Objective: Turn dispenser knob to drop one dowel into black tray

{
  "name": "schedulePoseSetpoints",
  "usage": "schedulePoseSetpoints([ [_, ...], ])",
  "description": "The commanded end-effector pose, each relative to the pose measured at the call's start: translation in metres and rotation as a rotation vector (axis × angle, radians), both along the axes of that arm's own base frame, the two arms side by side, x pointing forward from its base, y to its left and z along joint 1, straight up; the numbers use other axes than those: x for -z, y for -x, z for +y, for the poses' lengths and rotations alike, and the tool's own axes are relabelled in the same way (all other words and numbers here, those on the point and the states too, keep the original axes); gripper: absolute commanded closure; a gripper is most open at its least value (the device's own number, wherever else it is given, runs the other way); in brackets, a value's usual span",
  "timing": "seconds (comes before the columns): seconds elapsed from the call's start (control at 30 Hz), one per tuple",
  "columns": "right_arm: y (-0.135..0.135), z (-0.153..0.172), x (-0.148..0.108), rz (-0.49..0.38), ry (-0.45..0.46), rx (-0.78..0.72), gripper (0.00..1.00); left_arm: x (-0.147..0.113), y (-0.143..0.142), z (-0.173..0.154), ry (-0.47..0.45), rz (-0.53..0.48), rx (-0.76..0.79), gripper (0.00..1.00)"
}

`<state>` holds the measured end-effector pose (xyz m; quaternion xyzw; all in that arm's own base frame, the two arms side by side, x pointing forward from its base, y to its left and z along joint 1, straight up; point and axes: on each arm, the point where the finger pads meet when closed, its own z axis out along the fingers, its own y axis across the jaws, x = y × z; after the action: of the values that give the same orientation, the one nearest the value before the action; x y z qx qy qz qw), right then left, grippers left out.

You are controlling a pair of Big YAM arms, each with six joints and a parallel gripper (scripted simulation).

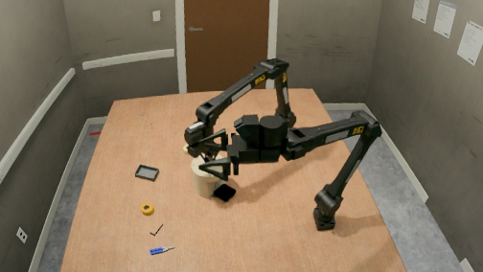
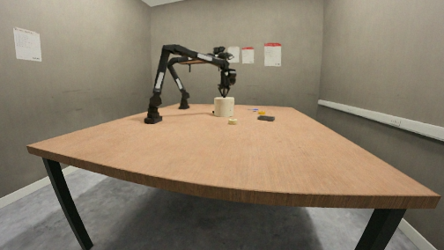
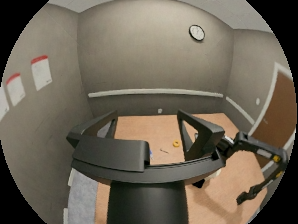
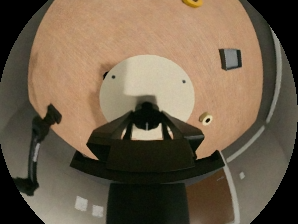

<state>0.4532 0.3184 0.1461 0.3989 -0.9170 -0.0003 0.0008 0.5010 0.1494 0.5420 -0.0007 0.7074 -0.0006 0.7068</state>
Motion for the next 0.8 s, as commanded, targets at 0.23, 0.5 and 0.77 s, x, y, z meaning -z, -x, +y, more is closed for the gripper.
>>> schedulePoseSetpoints([
  [0.23,-0.0056,-0.0054,0.0020,0.010,0.006,-0.271,1.00,-0.0065,0.0022,-0.0047,-0.011,-0.008,0.004,0.00],
  [0.5,-0.0063,-0.0051,0.0013,0.009,0.003,-0.483,1.00,-0.0065,0.0022,-0.0047,-0.011,-0.008,0.004,0.00],
  [0.77,-0.0068,-0.0048,0.0003,0.009,0.001,-0.641,1.00,-0.0065,0.0022,-0.0047,-0.011,-0.008,0.004,0.00],
])
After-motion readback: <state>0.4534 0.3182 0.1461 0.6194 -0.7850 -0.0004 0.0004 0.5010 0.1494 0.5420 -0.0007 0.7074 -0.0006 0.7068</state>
